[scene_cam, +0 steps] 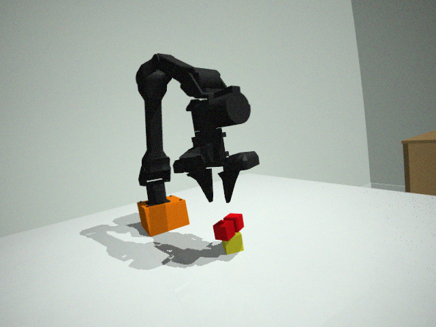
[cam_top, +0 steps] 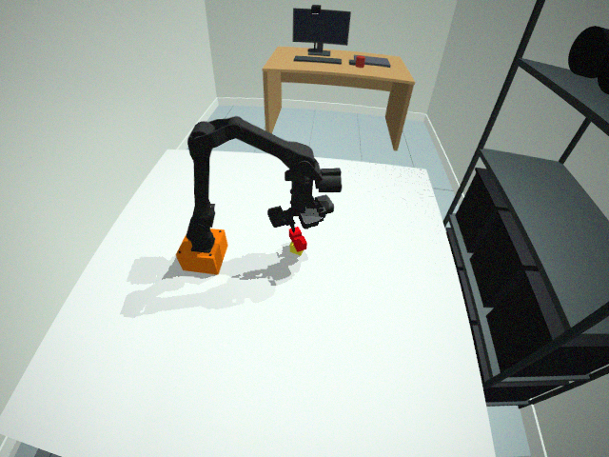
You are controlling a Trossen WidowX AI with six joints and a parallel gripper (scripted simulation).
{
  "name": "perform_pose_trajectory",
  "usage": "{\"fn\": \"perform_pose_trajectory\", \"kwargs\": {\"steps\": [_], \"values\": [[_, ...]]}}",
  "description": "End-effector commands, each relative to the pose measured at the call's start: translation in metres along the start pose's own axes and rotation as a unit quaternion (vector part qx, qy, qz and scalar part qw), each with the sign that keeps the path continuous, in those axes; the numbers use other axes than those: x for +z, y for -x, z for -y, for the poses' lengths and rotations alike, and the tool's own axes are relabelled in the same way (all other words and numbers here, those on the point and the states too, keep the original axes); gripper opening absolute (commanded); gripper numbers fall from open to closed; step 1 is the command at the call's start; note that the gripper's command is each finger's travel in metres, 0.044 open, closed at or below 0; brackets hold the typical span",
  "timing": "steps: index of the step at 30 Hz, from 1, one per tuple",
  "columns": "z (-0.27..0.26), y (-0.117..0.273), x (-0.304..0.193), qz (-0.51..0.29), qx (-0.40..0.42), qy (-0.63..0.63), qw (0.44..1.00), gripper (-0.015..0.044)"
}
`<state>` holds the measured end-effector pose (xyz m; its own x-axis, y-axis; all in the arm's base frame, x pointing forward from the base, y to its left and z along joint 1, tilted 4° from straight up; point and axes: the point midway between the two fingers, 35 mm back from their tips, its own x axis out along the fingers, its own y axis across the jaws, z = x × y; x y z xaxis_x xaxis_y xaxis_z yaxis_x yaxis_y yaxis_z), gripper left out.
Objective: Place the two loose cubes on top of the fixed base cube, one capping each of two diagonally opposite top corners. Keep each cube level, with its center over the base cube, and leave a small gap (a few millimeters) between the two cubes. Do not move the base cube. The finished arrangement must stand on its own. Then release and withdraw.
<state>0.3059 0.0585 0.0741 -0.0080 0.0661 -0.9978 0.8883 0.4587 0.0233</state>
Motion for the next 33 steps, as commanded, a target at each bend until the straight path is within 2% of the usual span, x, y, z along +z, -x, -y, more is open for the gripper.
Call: {"fn": "perform_pose_trajectory", "kwargs": {"steps": [1, 8, 9, 19, 33], "values": [[-0.001, 0.003, 0.0, 0.001, 0.002, 0.002, 1.0, 0.0205], [0.0, 0.003, -0.003, -0.001, -0.001, 0.0, 1.0, 0.0389], [-0.002, 0.004, -0.009, -0.001, -0.001, 0.0, 1.0, 0.04], [-0.012, 0.007, -0.146, -0.008, 0.0, 0.0, 1.0, 0.04], [-0.011, 0.008, -0.148, -0.008, 0.0, 0.0, 1.0, 0.04]]}}
